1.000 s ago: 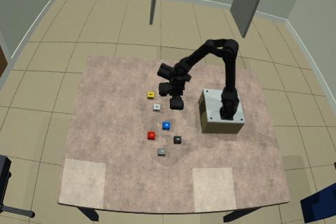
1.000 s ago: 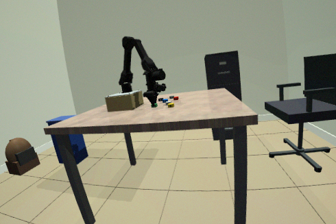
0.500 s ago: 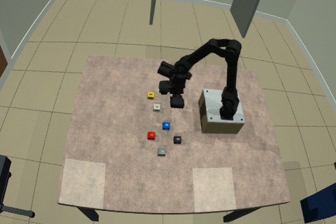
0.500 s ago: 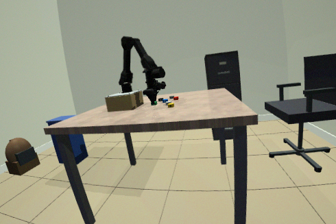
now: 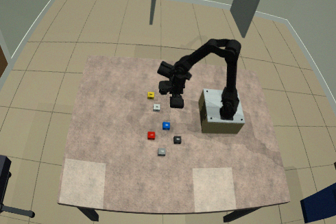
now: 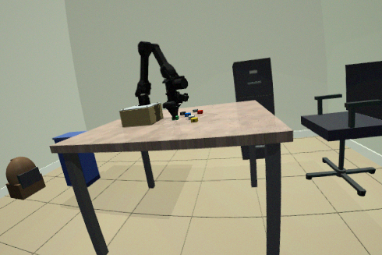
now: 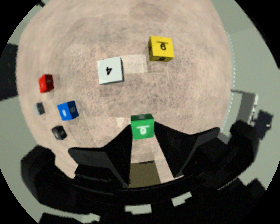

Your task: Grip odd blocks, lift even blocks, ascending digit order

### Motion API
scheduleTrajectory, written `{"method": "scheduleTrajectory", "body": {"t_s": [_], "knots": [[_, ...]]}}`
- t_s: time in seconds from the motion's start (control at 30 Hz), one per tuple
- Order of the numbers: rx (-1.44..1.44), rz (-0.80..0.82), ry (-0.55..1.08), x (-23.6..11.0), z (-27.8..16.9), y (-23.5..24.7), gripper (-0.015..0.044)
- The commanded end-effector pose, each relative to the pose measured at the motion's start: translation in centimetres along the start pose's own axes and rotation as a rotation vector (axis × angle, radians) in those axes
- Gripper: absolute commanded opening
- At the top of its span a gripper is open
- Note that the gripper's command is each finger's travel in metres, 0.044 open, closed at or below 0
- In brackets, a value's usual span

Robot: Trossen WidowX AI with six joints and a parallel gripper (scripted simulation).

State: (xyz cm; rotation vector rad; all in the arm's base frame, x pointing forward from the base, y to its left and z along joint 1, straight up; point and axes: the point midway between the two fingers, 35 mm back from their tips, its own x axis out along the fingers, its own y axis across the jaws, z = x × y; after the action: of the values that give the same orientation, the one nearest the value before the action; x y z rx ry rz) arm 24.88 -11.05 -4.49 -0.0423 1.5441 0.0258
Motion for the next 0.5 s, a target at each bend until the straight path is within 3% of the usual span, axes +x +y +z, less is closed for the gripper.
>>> {"method": "scheduleTrajectory", "body": {"t_s": [0.0,0.47], "knots": [[-0.005,0.002,0.004,0.48,-0.10,0.04,0.0120],[-0.005,0.002,0.004,1.24,-0.12,0.05,0.0120]]}}
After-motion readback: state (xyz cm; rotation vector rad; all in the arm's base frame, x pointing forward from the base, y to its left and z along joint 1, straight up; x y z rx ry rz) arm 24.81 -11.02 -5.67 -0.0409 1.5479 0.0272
